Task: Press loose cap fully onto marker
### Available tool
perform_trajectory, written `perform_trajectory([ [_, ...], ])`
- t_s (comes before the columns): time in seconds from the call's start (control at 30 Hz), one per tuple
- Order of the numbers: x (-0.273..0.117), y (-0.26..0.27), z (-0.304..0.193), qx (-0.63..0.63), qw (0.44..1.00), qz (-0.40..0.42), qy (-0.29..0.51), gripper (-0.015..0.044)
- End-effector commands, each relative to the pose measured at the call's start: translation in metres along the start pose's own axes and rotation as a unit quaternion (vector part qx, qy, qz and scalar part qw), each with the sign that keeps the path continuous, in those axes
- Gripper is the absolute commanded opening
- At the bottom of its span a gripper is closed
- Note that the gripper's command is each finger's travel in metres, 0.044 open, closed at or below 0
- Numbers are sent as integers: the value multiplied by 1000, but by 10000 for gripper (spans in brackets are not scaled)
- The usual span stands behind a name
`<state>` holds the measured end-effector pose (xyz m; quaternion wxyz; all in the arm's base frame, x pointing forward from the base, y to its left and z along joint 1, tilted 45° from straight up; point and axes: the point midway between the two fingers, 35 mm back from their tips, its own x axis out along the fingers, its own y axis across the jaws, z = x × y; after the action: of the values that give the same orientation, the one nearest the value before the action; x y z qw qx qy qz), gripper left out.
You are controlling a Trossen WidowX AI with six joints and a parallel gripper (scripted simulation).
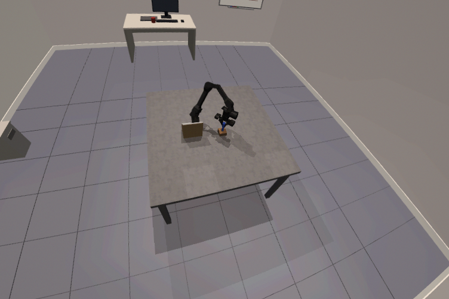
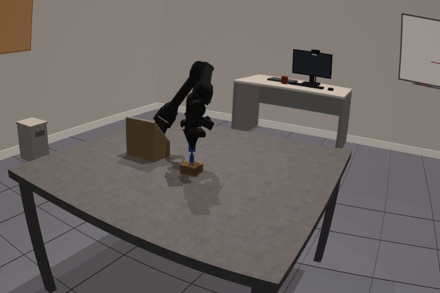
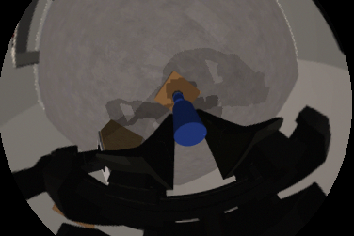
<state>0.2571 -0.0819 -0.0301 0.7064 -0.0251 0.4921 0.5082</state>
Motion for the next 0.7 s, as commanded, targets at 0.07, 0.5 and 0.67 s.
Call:
perform_trajectory([
  [0.07,11,1,1,2,1000,3,-2,0],
  [0.5,32,1,1,2,1000,3,-2,0],
  [0.67,40,2,1,2,1000,3,-2,0],
])
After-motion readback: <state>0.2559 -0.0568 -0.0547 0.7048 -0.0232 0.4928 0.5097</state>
